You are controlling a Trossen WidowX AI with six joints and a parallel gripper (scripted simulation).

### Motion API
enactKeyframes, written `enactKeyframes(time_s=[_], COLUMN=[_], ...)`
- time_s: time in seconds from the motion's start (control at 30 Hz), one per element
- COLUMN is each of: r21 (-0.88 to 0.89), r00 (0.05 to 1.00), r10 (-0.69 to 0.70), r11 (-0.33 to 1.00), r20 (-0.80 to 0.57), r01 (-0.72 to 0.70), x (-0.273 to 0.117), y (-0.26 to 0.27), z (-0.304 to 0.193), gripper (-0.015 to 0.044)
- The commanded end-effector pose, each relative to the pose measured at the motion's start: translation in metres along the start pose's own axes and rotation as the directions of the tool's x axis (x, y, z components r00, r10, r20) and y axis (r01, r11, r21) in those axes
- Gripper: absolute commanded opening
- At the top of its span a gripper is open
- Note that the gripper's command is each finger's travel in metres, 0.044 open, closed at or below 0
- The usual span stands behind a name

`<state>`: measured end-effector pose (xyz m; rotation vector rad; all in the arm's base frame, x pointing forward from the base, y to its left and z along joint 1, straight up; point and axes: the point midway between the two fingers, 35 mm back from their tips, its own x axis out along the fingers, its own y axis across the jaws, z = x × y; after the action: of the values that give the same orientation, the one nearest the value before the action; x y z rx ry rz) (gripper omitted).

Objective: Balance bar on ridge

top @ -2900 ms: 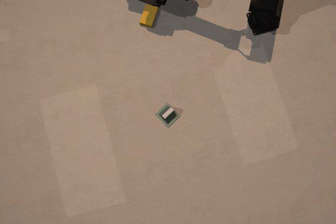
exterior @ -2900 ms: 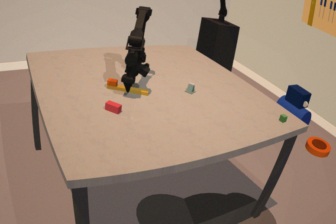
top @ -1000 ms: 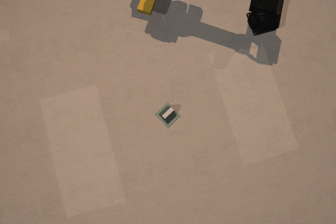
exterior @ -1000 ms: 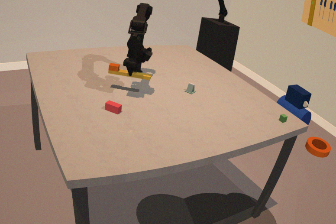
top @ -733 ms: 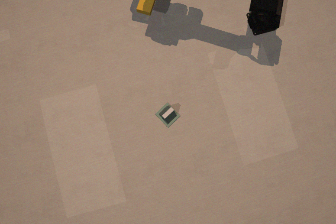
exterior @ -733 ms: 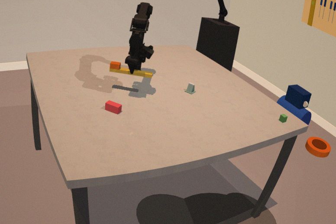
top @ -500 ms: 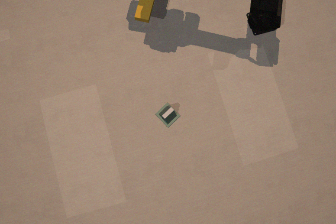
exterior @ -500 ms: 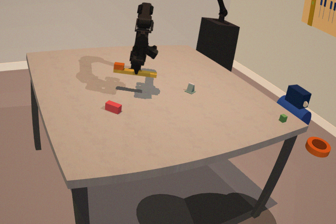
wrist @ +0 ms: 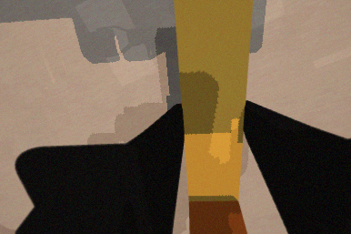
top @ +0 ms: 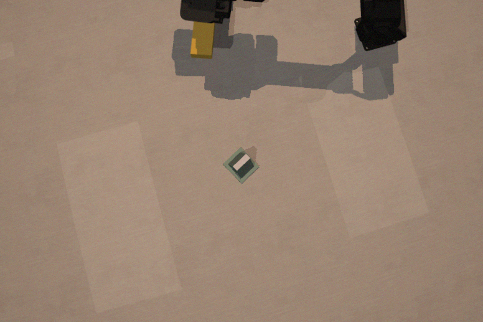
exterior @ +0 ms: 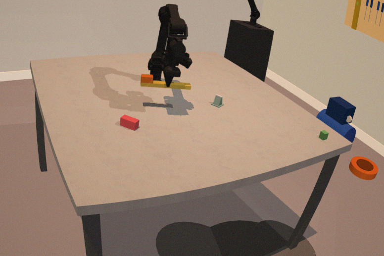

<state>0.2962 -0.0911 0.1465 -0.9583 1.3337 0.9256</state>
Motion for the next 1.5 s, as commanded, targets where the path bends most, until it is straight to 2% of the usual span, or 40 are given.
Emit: enactKeyframes(time_s=[0.0,0.73,1.47], r21=[-0.045,-0.266,-0.474], r00=[1.0,1.0,1.0], r10=[-0.003,-0.003,-0.001], r11=[0.999,0.964,0.881], r20=[-0.003,0.004,0.012], r01=[0.003,0.004,0.007], x=[-0.002,-0.003,-0.004], y=[-0.004,-0.005,0.016], z=[0.013,0.09,0.169], gripper=[0.0,0.0,0.0])
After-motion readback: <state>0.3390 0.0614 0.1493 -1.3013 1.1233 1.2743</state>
